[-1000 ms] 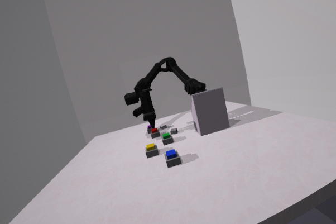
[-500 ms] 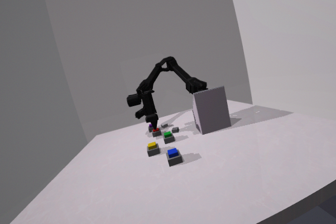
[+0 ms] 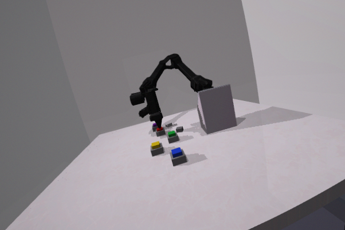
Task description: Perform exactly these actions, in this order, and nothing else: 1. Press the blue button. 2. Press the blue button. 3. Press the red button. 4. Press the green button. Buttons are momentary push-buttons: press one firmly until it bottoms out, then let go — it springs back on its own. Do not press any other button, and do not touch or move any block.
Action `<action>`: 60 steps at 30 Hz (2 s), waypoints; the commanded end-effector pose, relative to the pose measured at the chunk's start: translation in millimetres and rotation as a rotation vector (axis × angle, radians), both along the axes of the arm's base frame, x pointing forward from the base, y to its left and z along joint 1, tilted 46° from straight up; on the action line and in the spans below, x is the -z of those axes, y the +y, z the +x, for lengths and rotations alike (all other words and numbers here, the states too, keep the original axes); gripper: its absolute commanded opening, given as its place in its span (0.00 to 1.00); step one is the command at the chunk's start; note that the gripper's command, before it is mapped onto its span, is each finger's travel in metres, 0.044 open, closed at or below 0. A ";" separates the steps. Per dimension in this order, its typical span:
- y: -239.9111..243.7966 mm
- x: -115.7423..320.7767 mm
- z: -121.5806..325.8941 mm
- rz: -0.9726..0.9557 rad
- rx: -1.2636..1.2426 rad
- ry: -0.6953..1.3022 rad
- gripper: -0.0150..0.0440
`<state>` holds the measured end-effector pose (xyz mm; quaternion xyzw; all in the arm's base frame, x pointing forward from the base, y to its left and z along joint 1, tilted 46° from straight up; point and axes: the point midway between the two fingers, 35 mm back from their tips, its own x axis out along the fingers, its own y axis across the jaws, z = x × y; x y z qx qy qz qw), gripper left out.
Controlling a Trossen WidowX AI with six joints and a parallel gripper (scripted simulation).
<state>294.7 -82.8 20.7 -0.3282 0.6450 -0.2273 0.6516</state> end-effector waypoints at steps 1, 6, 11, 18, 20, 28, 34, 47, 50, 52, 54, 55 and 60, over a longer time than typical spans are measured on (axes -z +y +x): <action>20.4 -18.8 0.0 -0.001 -0.008 -0.007 0.29; 22.2 -20.7 -0.3 -0.002 -0.007 -0.007 0.29; 51.1 -46.6 -1.4 0.003 -0.008 -0.007 0.29; 66.9 -62.9 -4.8 0.000 -0.007 -0.006 0.29; 69.3 -60.6 -5.7 0.002 -0.008 -0.006 0.29; 139.9 18.5 -66.4 0.008 -0.008 -0.003 0.29; 142.1 21.8 -70.4 0.005 -0.007 -0.004 0.29; 97.3 64.4 -66.0 0.003 -0.007 -0.005 0.29; 95.7 66.1 -65.7 0.003 -0.008 -0.005 0.29; 93.4 68.4 -65.3 0.003 -0.008 -0.005 0.29; 91.1 70.8 -64.9 0.004 -0.008 -0.005 0.29; 90.0 71.9 -64.8 0.004 -0.008 -0.005 0.29; 84.2 77.5 -64.1 0.003 -0.008 -0.005 0.29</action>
